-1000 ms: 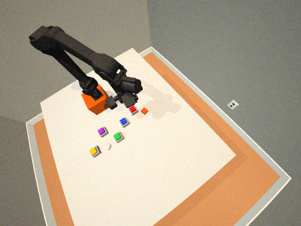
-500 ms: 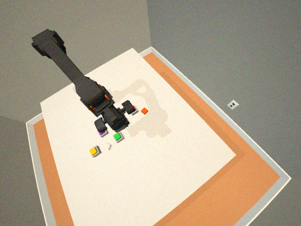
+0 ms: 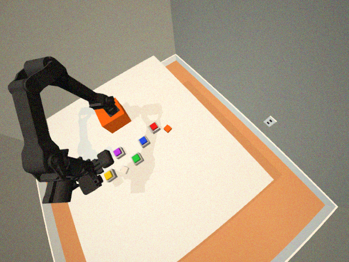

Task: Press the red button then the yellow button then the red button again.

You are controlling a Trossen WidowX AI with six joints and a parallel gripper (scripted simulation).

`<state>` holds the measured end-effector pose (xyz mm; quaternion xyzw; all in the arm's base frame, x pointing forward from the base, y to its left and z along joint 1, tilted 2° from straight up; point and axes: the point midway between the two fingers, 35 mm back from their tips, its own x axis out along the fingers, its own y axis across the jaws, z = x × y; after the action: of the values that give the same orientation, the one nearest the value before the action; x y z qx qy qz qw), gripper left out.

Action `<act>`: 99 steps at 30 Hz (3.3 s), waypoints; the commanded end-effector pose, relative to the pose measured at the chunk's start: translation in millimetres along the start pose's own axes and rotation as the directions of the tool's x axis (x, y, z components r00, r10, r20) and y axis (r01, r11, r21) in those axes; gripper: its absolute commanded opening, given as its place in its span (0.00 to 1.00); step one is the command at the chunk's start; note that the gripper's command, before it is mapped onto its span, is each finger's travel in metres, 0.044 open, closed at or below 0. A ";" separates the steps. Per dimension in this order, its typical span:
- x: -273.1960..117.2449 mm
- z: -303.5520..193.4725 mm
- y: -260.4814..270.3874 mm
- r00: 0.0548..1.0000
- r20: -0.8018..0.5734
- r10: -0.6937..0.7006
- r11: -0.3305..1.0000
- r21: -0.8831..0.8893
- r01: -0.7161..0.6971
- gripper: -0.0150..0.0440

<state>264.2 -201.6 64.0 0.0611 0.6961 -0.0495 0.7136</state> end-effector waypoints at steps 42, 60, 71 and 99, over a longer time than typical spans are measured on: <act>95.0 -9.0 -29.4 1.000 -0.005 -0.002 1.000 -0.014 0.002 0.29; 64.4 -8.4 -29.7 1.000 -0.004 -0.003 1.000 -0.014 0.003 0.29; 0.0 -8.1 -29.5 1.000 -0.004 -0.003 1.000 -0.014 0.003 0.29; -3.8 -94.1 293.9 1.000 -0.011 0.028 1.000 -0.013 -0.028 0.29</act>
<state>239.5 82.3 74.8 0.0621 0.6946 -0.0330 0.7160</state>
